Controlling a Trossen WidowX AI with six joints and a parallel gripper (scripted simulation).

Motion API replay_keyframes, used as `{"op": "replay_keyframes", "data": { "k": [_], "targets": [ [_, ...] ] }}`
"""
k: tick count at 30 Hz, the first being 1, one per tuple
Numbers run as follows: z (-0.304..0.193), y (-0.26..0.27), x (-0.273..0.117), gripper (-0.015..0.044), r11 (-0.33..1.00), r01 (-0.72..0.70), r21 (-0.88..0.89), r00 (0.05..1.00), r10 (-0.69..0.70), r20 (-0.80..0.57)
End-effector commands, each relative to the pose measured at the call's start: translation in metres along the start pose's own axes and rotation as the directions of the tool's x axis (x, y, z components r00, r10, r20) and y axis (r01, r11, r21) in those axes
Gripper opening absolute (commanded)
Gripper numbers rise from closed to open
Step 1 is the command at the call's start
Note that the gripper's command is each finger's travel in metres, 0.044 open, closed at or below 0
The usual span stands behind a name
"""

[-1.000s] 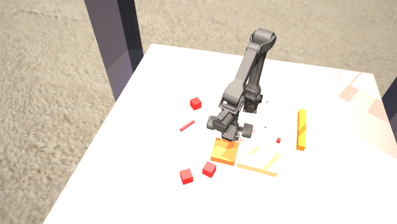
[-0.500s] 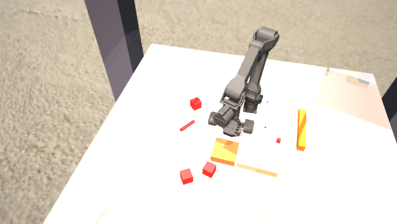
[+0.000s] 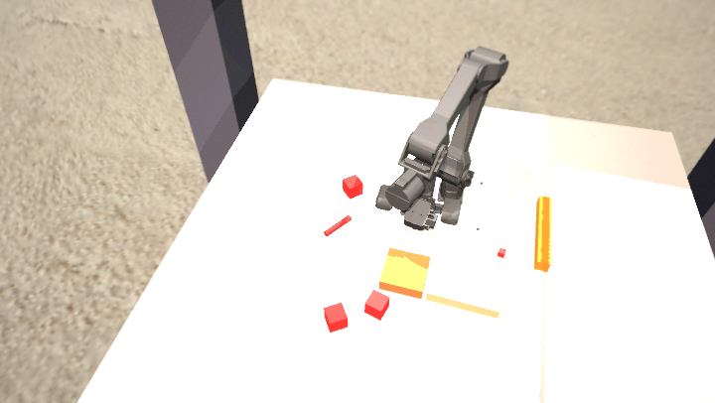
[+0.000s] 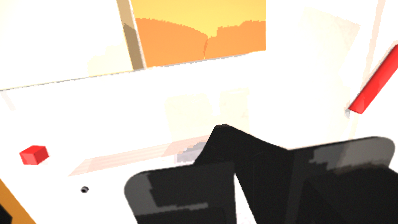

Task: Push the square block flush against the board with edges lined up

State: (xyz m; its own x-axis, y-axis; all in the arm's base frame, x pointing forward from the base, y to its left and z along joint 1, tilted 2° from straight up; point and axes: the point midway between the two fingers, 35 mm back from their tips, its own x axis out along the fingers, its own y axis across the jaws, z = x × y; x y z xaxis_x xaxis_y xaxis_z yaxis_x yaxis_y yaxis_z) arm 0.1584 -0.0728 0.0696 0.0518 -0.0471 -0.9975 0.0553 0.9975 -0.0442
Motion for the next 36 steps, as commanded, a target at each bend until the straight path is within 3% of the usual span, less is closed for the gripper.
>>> {"op": "replay_keyframes", "data": {
  "k": [1, 17, 36],
  "targets": [
    [0.002, -0.001, 0.0, 0.0, 1.0, 0.0, 0.023, 1.0, 0.0, 0.0],
    [0.038, -0.025, -0.007, 0.0, 0.841, 0.001, 0.54, 1.0, 0.0, -0.001],
    [0.079, -0.058, -0.007, 0.0, 0.346, 0.003, 0.938, 1.0, -0.001, -0.003]
  ]
}}
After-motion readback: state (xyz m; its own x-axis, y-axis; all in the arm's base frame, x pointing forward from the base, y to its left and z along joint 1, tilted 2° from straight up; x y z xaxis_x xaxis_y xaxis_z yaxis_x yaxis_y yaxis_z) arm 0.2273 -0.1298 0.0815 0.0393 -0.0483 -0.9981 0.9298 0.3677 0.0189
